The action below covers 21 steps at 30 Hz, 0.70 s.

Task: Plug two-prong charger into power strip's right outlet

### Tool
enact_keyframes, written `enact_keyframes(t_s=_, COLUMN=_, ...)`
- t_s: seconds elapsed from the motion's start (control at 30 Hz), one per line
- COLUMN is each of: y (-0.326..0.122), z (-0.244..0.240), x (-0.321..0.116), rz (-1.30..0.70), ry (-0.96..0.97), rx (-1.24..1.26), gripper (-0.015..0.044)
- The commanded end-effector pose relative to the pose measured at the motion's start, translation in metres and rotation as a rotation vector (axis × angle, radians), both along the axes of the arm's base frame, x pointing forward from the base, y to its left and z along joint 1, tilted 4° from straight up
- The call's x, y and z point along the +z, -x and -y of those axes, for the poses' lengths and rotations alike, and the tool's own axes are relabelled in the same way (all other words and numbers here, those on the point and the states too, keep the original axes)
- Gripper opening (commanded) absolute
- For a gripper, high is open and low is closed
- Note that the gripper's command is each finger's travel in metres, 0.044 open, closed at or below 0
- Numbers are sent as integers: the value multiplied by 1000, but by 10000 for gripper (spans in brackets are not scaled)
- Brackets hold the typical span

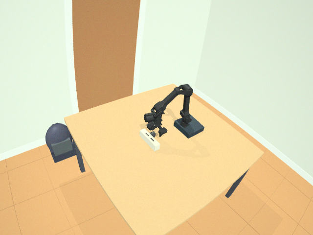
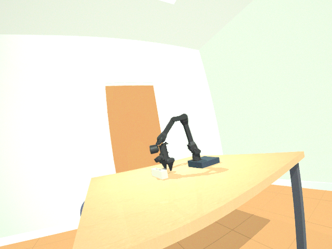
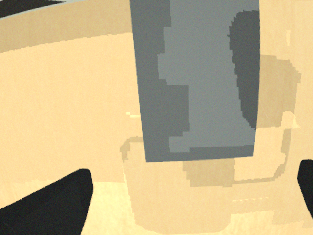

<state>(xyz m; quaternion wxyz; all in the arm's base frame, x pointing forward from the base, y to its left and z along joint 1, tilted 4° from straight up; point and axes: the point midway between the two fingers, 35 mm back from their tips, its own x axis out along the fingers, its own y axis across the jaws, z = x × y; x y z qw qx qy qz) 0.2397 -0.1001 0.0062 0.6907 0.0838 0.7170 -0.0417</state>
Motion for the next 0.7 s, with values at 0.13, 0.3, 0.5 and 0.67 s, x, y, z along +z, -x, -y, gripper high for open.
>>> enact_keyframes(t_s=0.13, y=11, z=-3, x=-2, rz=-3, ry=-3, rx=4, gripper=440)
enact_keyframes(t_s=0.3, y=17, z=-4, x=-2, rz=-3, ry=-3, rx=4, gripper=440)
enact_keyframes(t_s=0.5, y=15, z=-3, x=3, rz=34, ry=2, rx=-5, gripper=440)
enact_keyframes(t_s=0.67, y=6, z=1, x=36, rz=296, ry=40, rx=-30, gripper=440)
